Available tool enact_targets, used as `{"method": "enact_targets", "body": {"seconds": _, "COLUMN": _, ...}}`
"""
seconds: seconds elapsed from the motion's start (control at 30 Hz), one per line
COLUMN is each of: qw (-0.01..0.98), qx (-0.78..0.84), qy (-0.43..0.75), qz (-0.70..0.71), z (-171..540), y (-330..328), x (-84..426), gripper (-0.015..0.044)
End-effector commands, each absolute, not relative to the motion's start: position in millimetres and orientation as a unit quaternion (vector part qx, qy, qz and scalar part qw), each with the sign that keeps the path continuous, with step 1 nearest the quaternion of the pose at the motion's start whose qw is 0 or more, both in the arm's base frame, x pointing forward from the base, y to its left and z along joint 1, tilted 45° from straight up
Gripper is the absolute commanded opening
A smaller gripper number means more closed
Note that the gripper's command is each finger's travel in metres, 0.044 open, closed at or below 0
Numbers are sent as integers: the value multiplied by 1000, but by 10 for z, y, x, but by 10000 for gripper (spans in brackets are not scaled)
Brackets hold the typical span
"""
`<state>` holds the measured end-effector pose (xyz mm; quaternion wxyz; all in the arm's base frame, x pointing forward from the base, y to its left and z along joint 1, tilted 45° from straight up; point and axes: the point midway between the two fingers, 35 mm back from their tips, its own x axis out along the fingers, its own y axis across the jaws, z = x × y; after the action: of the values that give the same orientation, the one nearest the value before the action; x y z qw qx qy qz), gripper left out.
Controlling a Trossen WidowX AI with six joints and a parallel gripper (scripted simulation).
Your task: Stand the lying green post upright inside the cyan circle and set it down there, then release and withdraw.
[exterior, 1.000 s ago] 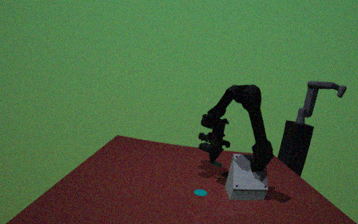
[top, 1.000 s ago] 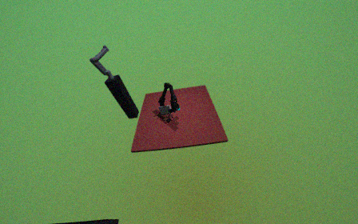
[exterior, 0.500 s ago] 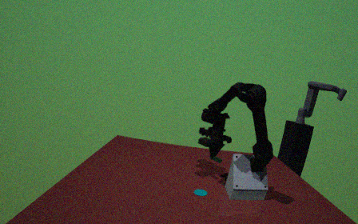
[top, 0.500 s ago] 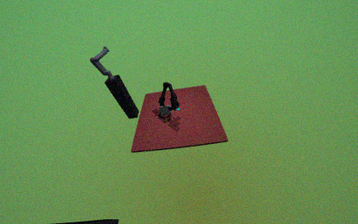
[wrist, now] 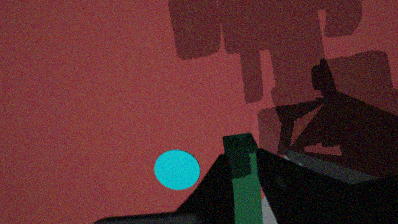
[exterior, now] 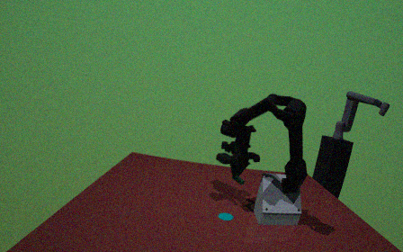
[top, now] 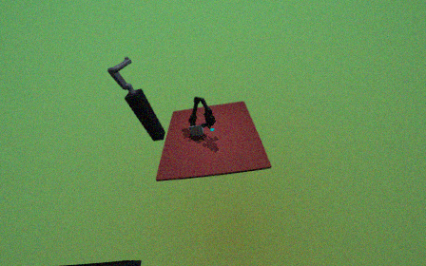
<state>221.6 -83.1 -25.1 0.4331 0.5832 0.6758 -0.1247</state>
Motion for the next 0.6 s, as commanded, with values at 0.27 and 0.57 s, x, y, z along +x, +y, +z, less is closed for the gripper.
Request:
{"method": "enact_targets", "body": {"seconds": 0.27, "qw": 378, "qx": 621, "qy": 662, "qz": -181, "z": 39, "y": -603, "x": 2355, "gripper": 23}}
{"method": "enact_targets", "body": {"seconds": 0.57, "qw": 331, "qx": 647, "qy": 650, "qz": -223, "z": 253, "y": -420, "x": 2425, "gripper": 23}}
